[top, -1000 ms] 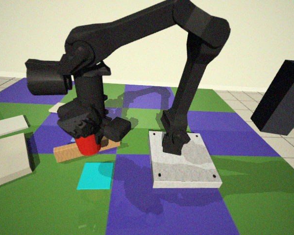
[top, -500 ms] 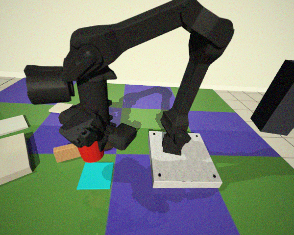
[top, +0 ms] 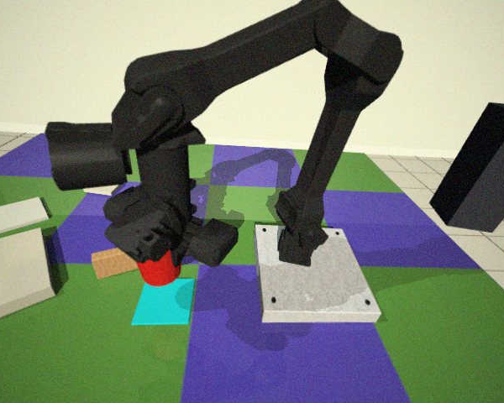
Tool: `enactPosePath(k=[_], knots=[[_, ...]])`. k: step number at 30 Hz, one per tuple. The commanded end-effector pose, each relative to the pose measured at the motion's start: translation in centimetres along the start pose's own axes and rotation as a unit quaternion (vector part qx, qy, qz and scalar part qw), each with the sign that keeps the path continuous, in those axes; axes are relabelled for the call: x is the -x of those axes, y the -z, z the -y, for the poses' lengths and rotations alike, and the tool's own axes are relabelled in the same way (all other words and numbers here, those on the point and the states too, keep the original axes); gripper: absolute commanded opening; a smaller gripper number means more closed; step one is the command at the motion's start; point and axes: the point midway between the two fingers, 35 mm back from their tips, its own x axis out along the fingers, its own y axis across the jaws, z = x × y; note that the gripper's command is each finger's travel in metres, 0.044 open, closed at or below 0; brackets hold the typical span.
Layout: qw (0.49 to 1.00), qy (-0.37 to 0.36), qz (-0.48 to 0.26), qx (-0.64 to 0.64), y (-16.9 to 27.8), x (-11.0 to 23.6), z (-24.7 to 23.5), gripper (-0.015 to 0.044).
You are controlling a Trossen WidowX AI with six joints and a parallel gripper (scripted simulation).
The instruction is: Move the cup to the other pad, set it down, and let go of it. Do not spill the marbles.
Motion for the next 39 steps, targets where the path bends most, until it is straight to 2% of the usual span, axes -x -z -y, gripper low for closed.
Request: enactPosePath(k=[1,39], knots=[[1.0,-0.003,-0.001,-0.004,0.0,-0.6,-0.1,0.0],[1.0,-0.003,-0.001,-0.004,-0.1,-5.5,-0.3,0.0]])
